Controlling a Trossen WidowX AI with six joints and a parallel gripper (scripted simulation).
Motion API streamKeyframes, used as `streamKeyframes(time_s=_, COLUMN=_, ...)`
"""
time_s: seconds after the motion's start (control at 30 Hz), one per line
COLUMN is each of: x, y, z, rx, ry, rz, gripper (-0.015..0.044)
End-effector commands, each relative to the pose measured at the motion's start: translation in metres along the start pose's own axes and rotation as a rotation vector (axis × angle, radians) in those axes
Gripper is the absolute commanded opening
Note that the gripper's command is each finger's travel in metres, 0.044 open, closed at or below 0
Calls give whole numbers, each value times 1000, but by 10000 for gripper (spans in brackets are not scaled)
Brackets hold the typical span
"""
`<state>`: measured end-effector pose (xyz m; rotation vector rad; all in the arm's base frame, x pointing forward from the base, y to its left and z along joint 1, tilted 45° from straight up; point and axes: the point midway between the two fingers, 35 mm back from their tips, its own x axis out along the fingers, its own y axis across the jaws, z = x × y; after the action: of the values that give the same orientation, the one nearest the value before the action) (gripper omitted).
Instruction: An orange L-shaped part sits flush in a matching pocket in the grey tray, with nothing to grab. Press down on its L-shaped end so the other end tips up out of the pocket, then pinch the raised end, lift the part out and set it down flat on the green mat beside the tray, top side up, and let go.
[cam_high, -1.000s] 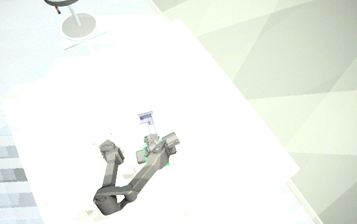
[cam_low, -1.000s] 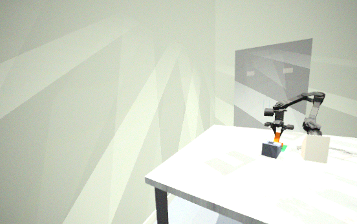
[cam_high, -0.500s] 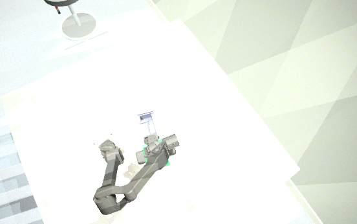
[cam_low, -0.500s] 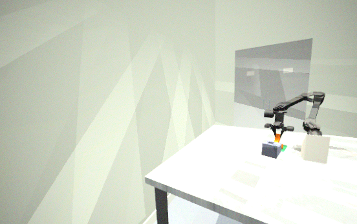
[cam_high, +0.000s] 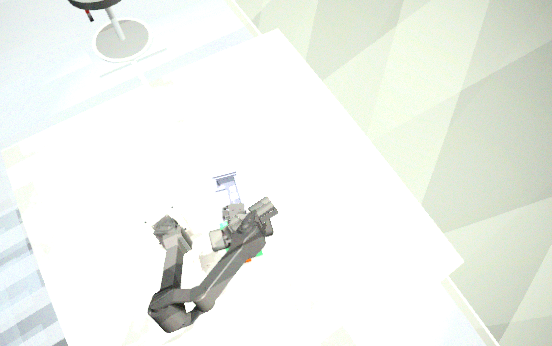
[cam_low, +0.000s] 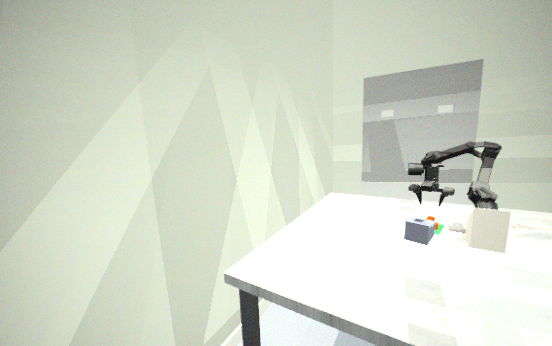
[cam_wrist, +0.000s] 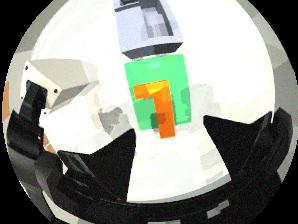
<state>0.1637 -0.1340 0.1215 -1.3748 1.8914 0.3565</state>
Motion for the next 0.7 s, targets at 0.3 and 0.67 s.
streamKeyframes(time_s=0.3, x=-49, y=-1, z=-1, rx=-2, ry=-1, rz=-24, gripper=400)
streamKeyframes(time_s=0.67, x=-49, y=-1, z=-1, rx=-2, ry=-1, rz=-24, gripper=400)
